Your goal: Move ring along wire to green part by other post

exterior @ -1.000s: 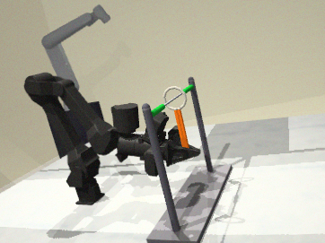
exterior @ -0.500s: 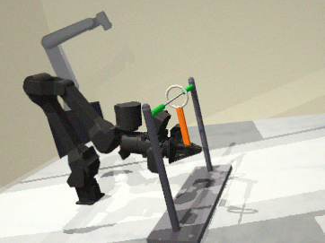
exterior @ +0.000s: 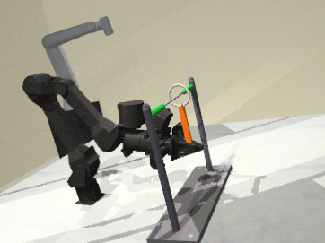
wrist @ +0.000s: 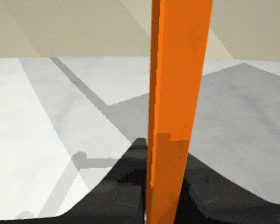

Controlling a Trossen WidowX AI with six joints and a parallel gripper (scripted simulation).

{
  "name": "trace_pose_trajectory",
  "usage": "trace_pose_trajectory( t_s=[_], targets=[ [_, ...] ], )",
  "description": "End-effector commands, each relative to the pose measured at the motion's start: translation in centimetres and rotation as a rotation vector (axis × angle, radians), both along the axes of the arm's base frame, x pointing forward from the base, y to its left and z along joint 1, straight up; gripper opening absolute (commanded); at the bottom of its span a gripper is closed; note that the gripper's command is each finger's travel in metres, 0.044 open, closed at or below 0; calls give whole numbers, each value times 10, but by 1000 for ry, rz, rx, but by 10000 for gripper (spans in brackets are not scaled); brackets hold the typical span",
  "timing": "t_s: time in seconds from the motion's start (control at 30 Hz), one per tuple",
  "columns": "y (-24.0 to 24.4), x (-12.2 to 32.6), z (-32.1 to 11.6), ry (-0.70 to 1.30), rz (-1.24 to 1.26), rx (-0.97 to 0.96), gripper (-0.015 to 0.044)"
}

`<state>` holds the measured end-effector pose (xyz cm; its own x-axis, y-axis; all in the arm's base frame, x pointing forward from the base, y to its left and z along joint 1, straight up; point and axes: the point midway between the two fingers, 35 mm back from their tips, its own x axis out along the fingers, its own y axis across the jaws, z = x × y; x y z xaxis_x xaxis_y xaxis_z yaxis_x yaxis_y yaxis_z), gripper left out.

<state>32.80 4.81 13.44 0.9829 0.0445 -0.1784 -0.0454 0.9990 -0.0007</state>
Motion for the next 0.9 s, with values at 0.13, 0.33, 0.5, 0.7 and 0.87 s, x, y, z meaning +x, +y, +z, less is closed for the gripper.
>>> trace_pose_trajectory(
  t_s=[0.13, 0.33, 0.5, 0.7, 0.87],
  targets=[
    [8, 0, 0, 1, -5, 5, -150],
    [14, 0, 0, 2, -7, 5, -150],
    [19, -1, 0, 2, -9, 6, -150],
    [25, -1, 0, 3, -11, 6, -150],
    [30, -1, 0, 4, -13, 7, -150]
  ],
)
